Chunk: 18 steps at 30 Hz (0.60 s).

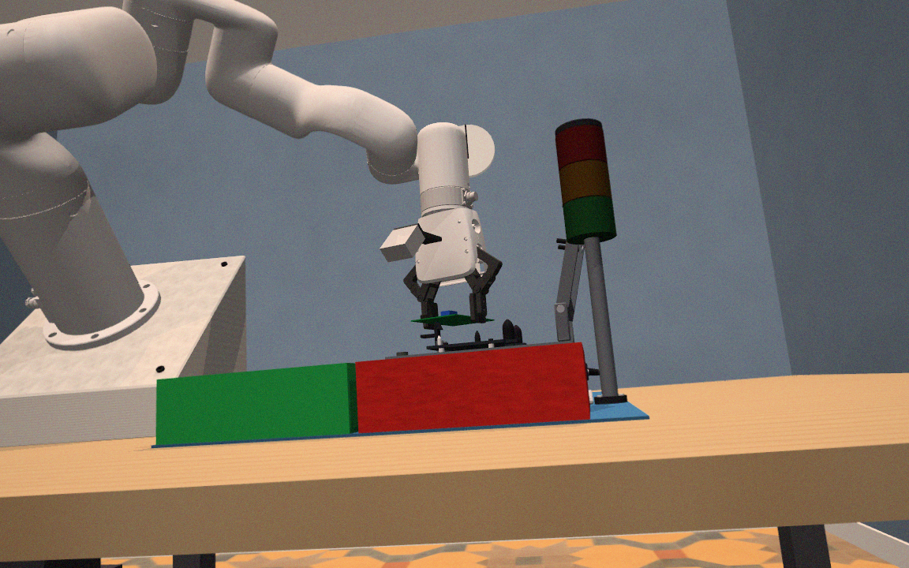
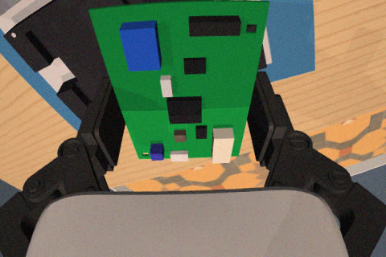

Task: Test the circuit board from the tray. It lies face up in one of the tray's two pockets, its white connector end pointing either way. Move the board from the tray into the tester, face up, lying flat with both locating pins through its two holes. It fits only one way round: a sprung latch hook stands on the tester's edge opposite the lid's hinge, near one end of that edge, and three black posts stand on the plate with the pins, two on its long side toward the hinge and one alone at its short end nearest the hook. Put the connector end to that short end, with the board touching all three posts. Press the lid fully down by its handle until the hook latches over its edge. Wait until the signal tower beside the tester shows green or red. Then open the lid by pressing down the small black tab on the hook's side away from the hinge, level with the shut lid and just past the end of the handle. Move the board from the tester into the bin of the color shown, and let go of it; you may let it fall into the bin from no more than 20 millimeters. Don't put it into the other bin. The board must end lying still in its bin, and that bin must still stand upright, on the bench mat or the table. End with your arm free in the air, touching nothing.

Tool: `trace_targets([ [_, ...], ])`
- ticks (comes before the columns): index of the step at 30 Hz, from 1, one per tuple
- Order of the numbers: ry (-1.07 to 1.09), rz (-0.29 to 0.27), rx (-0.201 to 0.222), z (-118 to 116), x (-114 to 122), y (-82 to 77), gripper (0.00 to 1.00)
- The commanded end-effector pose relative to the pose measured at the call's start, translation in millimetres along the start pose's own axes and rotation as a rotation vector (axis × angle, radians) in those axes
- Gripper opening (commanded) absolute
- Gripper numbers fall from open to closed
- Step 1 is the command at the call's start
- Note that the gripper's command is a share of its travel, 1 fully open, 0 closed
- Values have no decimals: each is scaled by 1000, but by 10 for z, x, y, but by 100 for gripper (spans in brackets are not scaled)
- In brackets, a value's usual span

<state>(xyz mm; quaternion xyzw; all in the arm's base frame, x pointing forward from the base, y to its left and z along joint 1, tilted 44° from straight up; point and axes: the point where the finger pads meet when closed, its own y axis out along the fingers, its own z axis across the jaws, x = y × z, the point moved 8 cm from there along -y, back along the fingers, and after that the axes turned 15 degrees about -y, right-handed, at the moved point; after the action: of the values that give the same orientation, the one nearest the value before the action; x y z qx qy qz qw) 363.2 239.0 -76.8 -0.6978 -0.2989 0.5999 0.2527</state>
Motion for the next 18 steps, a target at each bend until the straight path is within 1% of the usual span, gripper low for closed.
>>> trace_targets([
  [1, -130, -8, -3, -8, 4, -22, 79],
  [7, -225, -8, -3, -8, 4, -22, 79],
  [18, -304, -8, -3, -8, 4, -22, 79],
])
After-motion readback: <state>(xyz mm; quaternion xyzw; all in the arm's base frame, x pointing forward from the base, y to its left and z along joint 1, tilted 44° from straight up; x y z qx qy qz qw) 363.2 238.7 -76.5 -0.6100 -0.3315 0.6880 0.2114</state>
